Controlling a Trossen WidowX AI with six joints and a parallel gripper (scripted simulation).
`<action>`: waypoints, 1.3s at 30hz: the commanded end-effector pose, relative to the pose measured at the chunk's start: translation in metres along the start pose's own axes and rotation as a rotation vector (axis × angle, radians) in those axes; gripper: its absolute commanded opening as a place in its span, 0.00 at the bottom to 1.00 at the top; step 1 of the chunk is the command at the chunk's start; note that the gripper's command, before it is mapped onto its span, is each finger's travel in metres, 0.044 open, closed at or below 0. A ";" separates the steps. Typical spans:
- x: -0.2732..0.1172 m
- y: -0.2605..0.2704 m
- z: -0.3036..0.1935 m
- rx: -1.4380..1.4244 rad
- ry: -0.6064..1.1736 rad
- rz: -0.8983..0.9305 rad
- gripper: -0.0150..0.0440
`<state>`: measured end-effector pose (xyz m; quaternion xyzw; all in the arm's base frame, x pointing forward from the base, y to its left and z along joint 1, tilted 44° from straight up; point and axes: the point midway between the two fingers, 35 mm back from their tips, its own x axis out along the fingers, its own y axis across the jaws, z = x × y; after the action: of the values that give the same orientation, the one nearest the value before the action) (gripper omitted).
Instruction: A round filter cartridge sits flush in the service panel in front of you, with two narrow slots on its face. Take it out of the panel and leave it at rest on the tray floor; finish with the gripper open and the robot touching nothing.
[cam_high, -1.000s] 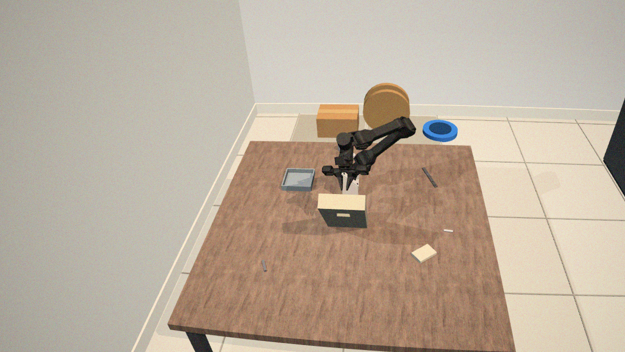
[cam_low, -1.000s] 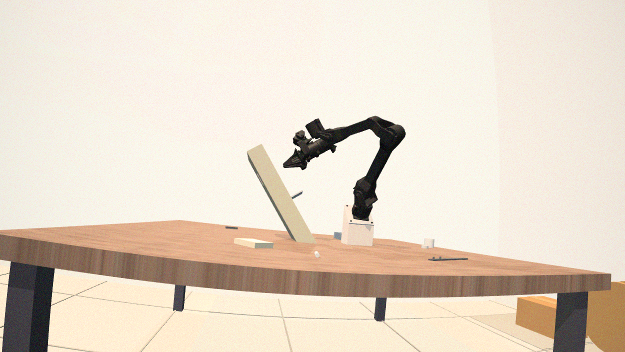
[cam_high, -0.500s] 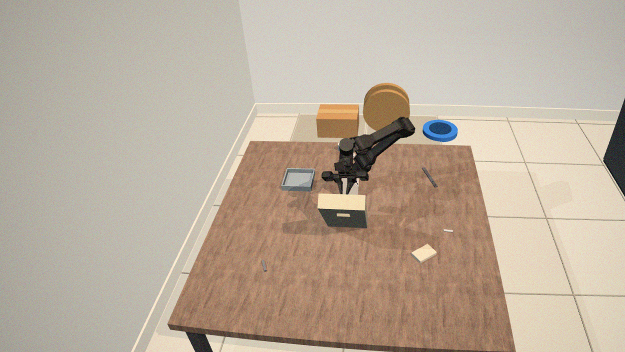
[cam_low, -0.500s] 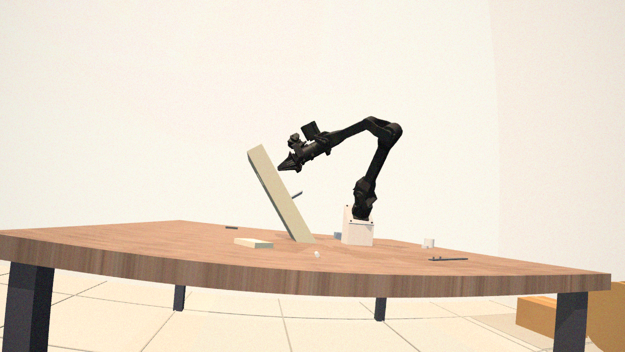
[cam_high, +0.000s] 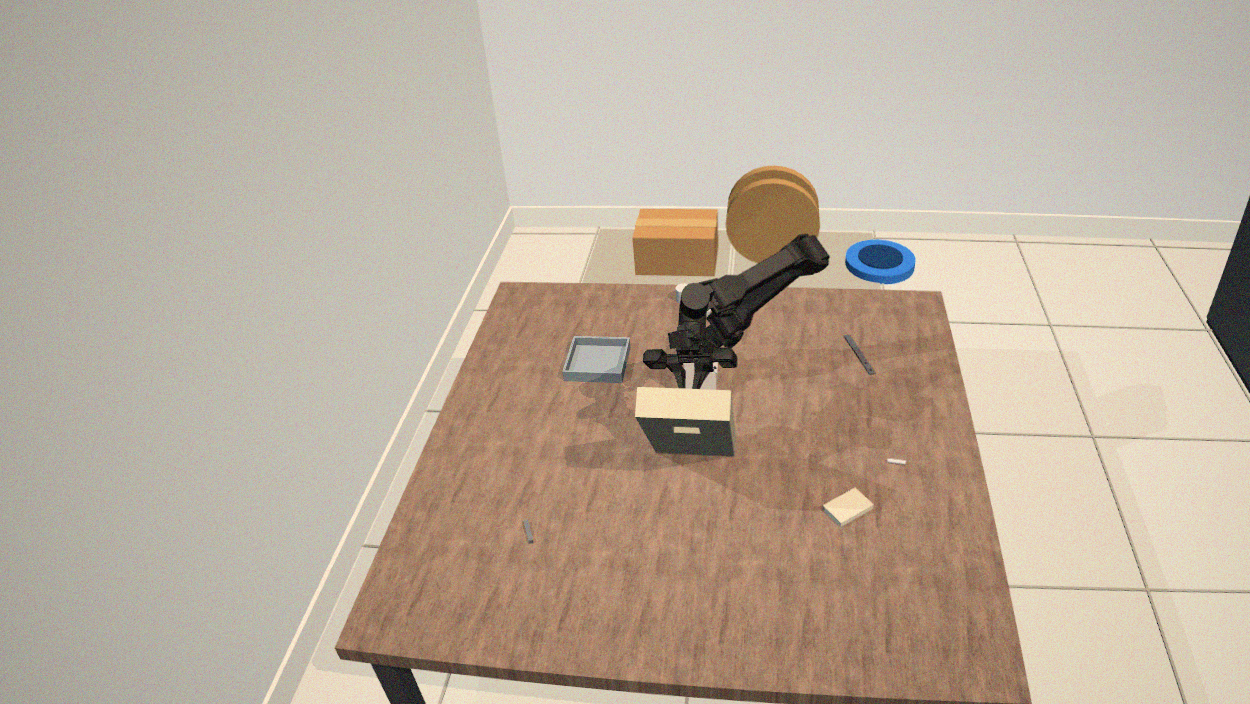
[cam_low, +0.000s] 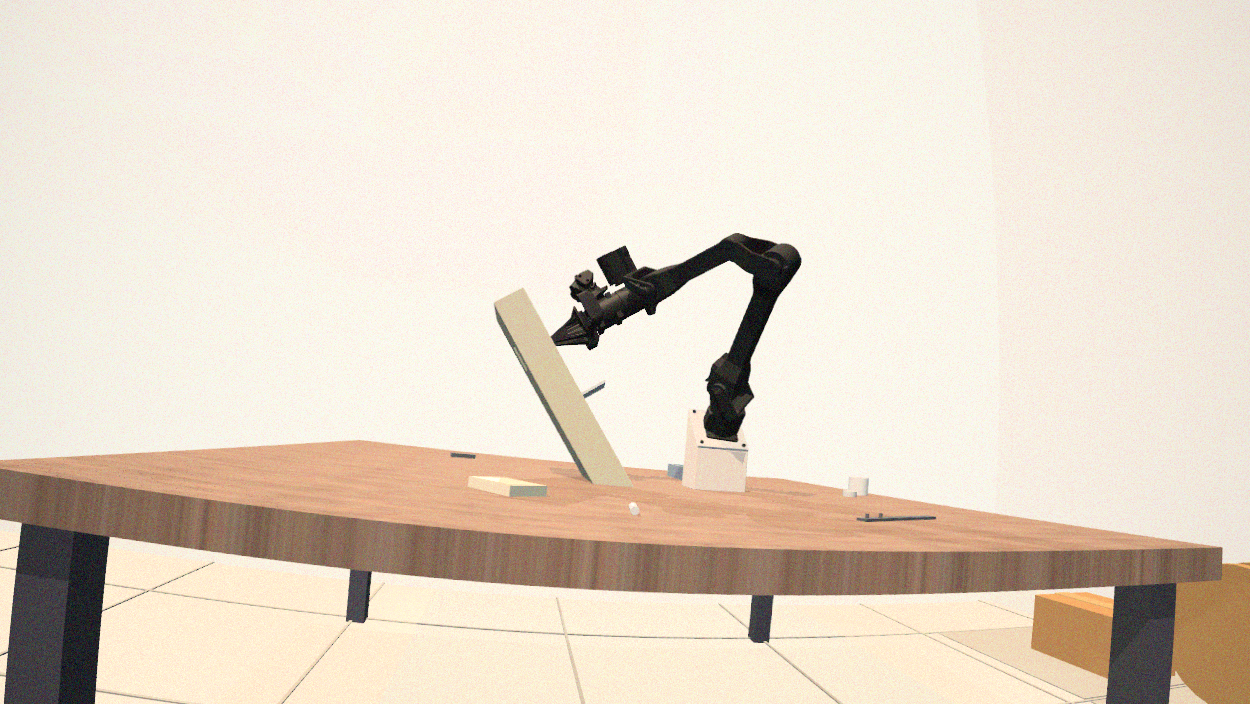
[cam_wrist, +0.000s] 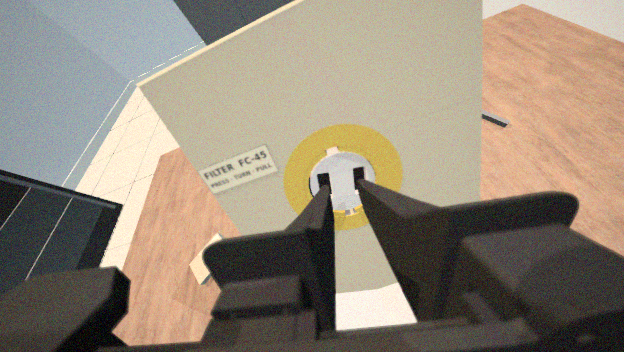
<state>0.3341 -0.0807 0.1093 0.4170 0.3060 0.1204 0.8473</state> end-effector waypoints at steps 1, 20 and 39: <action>0.000 -0.001 0.000 0.005 -0.002 -0.002 0.41; 0.003 0.000 0.001 0.005 -0.002 -0.002 0.41; 0.014 0.000 0.001 0.005 -0.002 -0.002 0.41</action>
<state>0.3440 -0.0762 0.1060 0.4164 0.3048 0.1205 0.8481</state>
